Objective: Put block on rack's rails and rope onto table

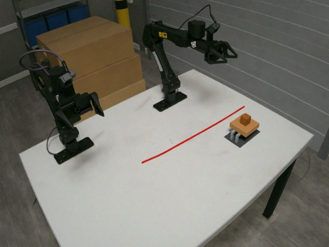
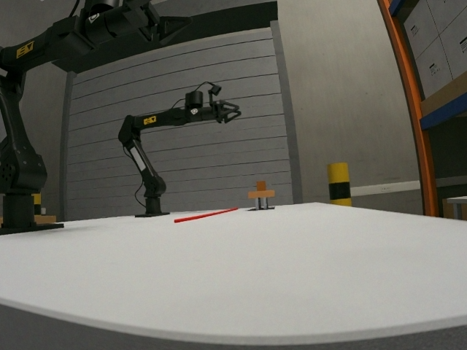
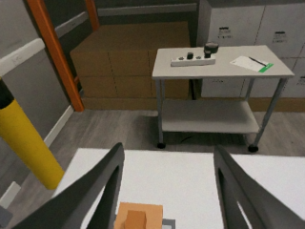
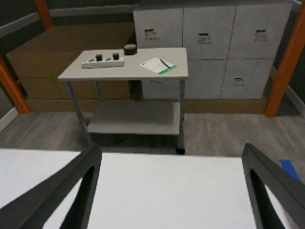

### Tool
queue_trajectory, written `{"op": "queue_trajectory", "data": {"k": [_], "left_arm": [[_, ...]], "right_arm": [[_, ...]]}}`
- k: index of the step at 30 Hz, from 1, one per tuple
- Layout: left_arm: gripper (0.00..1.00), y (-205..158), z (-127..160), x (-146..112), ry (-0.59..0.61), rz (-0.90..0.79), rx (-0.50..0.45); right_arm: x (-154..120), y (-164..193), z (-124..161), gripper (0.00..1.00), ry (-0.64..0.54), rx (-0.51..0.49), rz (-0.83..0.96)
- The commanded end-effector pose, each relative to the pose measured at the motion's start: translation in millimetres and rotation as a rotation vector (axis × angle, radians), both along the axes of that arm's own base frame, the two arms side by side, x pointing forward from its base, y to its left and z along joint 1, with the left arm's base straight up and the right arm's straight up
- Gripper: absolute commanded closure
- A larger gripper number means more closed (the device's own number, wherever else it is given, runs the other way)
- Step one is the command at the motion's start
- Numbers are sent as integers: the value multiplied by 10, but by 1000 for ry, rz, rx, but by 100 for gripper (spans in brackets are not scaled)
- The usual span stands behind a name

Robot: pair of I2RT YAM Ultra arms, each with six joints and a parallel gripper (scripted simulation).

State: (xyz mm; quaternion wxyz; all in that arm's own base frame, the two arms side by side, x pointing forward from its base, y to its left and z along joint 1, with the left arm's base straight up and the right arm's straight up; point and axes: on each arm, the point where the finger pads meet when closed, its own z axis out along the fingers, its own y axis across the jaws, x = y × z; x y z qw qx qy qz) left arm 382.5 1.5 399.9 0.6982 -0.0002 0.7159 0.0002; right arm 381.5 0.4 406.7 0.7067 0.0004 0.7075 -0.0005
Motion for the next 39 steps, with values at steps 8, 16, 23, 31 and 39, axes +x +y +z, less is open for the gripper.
{"op": "queue_trajectory", "data": {"k": [8, 16, 23, 31, 39], "left_arm": [[32, 26, 367, -154, -102, 12, 7], [32, 32, 205, -38, -50, 8, 7], [32, 31, 187, -12, -40, 6, 6], [32, 12, 321, -127, -77, 0, 4], [32, 28, 322, -128, -78, 4, 3]], "right_arm": [[-19, 19, 233, 0, -52, 10, 5], [9, 13, 206, 0, -44, 8, -4], [-27, -13, 228, 0, -47, 4, -10], [-40, -63, 234, 0, -47, -3, -24], [-41, -5, 221, 0, -49, -4, -5]]}}
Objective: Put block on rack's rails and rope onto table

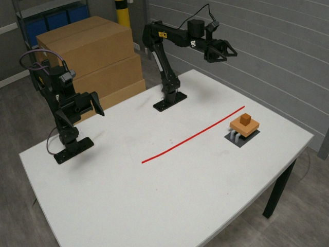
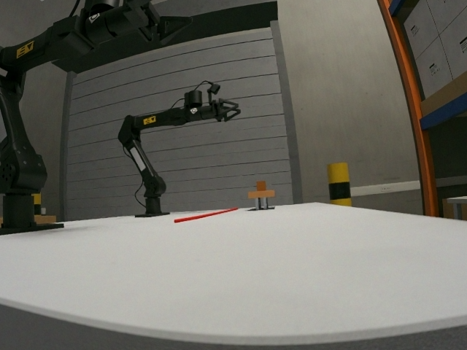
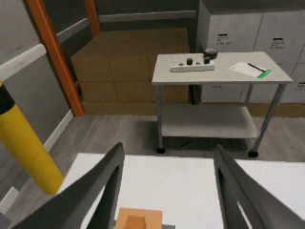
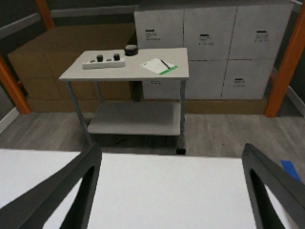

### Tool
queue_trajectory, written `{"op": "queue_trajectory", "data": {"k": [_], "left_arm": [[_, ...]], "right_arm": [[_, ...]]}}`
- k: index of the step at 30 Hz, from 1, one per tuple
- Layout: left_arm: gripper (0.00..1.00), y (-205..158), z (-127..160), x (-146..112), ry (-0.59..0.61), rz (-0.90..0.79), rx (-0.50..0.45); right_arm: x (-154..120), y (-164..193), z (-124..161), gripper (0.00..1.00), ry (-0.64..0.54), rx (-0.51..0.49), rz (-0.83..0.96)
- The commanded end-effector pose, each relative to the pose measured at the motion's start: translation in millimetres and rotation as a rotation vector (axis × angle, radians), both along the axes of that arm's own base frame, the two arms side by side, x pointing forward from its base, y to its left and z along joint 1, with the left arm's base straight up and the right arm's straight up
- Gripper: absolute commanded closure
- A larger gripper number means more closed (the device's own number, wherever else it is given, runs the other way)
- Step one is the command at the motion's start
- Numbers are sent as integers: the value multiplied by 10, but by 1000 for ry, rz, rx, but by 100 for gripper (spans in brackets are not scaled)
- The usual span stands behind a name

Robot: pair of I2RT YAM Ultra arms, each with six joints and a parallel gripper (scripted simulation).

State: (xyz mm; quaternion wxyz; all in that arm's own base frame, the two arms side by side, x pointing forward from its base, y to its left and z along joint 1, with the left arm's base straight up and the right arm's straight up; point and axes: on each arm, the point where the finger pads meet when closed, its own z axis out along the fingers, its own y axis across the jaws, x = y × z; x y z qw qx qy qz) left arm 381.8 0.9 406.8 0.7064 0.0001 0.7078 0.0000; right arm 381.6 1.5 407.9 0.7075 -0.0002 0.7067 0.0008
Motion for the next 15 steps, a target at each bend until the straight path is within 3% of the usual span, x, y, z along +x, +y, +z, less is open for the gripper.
{"op": "queue_trajectory", "data": {"k": [1, 6, 15], "left_arm": [[32, 41, 253, -122, -55, 7, 2], [32, 8, 254, -123, -56, -1, 1], [32, 5, 190, -73, -39, 1, -1]], "right_arm": [[-48, -45, 230, 0, -52, -10, -19], [-56, -75, 239, 0, -52, -12, -27], [-22, -52, -37, 0, 2, -12, -21]]}}
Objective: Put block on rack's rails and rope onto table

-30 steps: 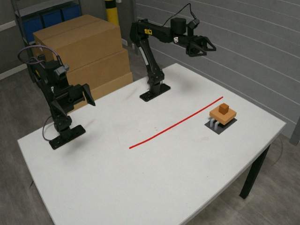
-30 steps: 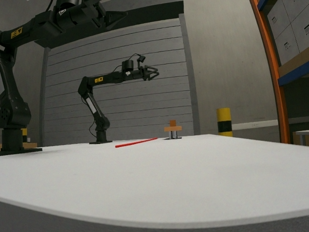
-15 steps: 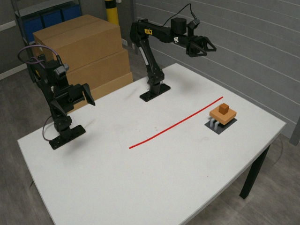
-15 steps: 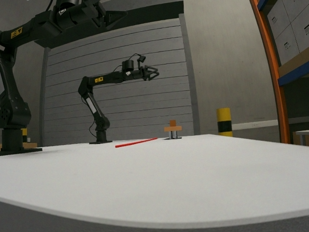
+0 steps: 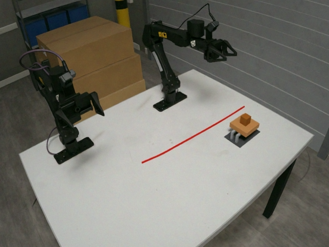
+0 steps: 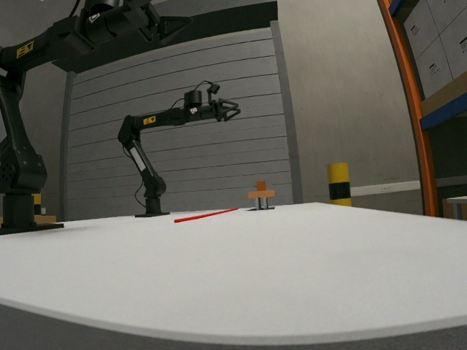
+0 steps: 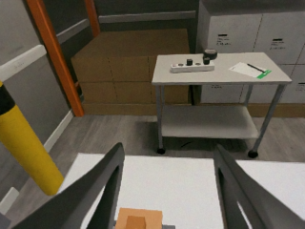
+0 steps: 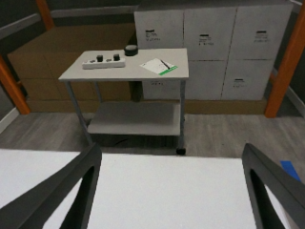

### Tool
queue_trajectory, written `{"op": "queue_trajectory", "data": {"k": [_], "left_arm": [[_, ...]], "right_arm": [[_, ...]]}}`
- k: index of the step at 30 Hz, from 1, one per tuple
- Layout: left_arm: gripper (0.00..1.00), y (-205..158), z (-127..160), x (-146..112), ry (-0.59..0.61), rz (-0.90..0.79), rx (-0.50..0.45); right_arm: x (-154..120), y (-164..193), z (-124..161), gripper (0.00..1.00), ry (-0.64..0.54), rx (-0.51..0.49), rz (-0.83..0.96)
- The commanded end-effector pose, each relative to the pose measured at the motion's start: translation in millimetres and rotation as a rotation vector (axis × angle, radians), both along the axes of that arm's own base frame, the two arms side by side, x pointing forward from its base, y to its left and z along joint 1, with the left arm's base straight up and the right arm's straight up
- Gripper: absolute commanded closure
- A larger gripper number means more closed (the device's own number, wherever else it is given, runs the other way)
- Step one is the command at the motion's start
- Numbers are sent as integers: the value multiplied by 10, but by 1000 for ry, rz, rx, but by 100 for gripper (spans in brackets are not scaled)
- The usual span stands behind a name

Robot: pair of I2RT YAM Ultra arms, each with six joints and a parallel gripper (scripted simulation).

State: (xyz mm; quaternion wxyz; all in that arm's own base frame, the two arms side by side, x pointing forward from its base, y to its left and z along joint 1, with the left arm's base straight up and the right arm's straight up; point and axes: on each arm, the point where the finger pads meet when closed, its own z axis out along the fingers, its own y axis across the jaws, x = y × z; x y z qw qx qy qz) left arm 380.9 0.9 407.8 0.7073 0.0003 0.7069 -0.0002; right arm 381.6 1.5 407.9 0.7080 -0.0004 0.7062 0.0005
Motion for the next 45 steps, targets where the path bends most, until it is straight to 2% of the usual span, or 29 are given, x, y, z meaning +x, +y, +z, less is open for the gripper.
{"op": "queue_trajectory", "data": {"k": [1, 7, 24, 32, 45], "left_arm": [[32, 4, 181, -63, -37, 1, -1], [32, 2, 59, 14, -7, 3, -2], [32, -18, 22, 2, -8, -2, -6], [32, -29, -39, 17, 4, -4, -8], [32, 26, 20, -1, -8, 9, -5]], "right_arm": [[-22, -51, -37, 0, 4, -12, -21], [-80, -82, 303, 0, -72, -11, -28], [-103, -85, 294, 0, -65, -12, -28], [-81, -40, 99, 0, -25, -11, -10], [-56, -24, 105, 0, -26, -6, -6]]}}
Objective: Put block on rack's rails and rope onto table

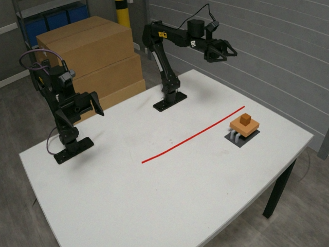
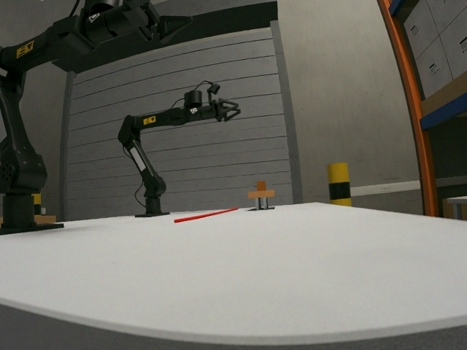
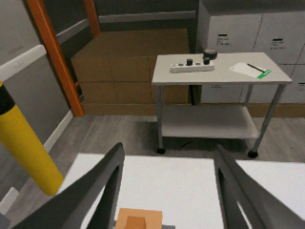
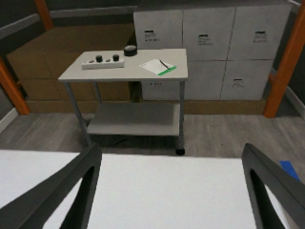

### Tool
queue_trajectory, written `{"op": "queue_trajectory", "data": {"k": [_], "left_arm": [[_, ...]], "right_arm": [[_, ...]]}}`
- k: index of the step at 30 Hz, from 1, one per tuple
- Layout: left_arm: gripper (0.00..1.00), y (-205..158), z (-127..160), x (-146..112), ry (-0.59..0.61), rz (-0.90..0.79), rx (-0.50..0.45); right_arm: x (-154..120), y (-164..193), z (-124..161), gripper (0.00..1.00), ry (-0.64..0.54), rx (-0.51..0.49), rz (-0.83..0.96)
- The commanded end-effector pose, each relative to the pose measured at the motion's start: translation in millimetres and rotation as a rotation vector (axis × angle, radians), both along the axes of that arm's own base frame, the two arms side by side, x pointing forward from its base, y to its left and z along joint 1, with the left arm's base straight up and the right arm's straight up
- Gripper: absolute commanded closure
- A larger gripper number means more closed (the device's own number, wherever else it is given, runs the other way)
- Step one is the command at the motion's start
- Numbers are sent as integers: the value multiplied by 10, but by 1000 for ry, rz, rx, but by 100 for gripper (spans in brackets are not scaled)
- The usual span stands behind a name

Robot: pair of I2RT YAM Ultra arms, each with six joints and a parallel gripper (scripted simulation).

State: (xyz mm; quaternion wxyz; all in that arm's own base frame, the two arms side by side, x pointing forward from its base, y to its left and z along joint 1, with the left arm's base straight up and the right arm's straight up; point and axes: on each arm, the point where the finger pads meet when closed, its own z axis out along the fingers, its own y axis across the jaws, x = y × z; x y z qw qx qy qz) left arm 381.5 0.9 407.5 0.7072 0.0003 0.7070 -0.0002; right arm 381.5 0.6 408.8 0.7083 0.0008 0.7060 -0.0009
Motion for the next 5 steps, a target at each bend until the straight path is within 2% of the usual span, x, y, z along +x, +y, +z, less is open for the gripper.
{"op": "queue_trajectory", "data": {"k": [1, 5], "left_arm": [[32, 26, 23, -8, -8, 9, -5], [32, 26, 23, -8, -8, 9, -5]], "right_arm": [[-55, -15, 95, 0, -25, -5, -3], [-55, -15, 95, 0, -25, -5, -3]]}}
